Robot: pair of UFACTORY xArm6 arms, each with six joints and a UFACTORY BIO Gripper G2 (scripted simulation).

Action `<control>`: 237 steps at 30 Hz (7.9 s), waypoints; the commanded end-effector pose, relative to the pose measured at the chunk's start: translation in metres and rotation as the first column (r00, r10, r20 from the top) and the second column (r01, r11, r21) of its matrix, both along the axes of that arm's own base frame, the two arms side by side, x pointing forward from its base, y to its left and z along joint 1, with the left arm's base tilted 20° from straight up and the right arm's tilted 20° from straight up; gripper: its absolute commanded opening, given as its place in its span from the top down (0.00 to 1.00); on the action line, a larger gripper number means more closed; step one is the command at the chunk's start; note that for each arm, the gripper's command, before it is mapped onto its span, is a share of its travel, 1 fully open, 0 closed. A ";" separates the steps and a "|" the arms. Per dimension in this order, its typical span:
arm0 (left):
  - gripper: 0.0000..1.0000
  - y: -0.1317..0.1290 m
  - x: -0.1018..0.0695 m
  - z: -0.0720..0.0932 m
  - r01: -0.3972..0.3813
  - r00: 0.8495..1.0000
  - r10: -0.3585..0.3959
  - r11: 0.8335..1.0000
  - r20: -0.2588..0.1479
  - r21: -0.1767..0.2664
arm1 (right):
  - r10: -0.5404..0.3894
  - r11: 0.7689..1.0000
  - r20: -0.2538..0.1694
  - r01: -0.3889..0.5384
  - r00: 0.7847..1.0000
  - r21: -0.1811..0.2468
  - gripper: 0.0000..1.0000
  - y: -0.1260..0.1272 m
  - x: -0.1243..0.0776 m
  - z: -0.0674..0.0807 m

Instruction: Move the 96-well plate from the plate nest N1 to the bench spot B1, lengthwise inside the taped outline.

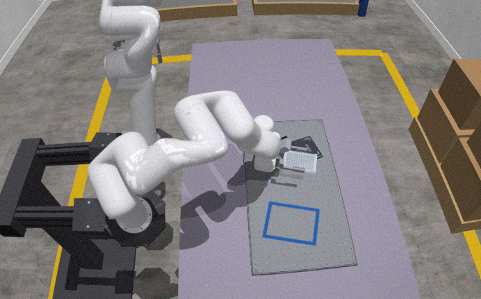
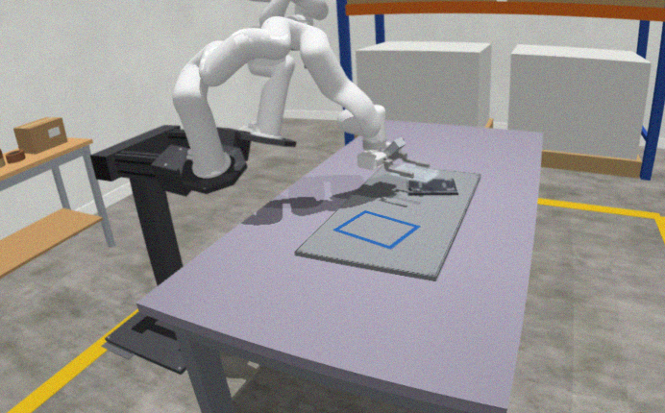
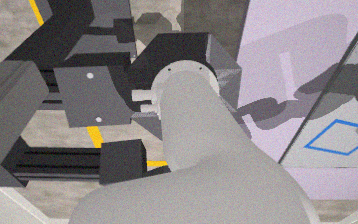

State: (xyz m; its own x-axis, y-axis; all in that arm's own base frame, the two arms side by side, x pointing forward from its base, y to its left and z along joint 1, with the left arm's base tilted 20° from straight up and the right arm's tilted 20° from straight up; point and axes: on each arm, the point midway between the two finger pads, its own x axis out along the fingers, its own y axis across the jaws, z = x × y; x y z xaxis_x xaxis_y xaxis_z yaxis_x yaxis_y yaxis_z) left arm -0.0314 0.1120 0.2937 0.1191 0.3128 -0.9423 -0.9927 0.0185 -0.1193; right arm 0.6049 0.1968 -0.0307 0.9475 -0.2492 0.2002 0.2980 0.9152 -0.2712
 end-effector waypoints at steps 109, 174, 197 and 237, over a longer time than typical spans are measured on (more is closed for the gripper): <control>0.00 0.000 0.000 0.001 0.000 1.000 0.000 1.000 0.000 0.002 | 0.003 1.000 0.005 -0.003 1.000 0.001 1.00 -0.201 -0.056 0.051; 0.00 0.000 0.000 0.001 0.000 1.000 0.000 1.000 0.000 0.002 | 0.003 1.000 0.005 -0.003 1.000 0.001 1.00 -0.221 -0.048 -0.010; 0.00 0.000 0.000 0.001 0.000 1.000 0.000 1.000 0.000 0.002 | 0.003 1.000 0.005 -0.003 1.000 0.001 1.00 -0.221 -0.048 -0.010; 0.00 0.000 0.000 0.001 0.000 1.000 0.000 1.000 0.000 0.002 | 0.003 1.000 0.005 -0.003 1.000 0.001 1.00 -0.222 -0.048 -0.013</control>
State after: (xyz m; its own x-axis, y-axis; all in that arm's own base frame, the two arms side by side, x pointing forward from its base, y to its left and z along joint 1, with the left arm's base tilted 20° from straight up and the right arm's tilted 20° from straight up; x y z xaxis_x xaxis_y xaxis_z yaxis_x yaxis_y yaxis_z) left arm -0.0314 0.1120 0.2937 0.1191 0.3128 -0.9423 -0.9927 0.0185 -0.1193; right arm 0.5557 -0.0258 -0.0446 0.9476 -0.2477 0.2019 0.2969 0.9158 -0.2703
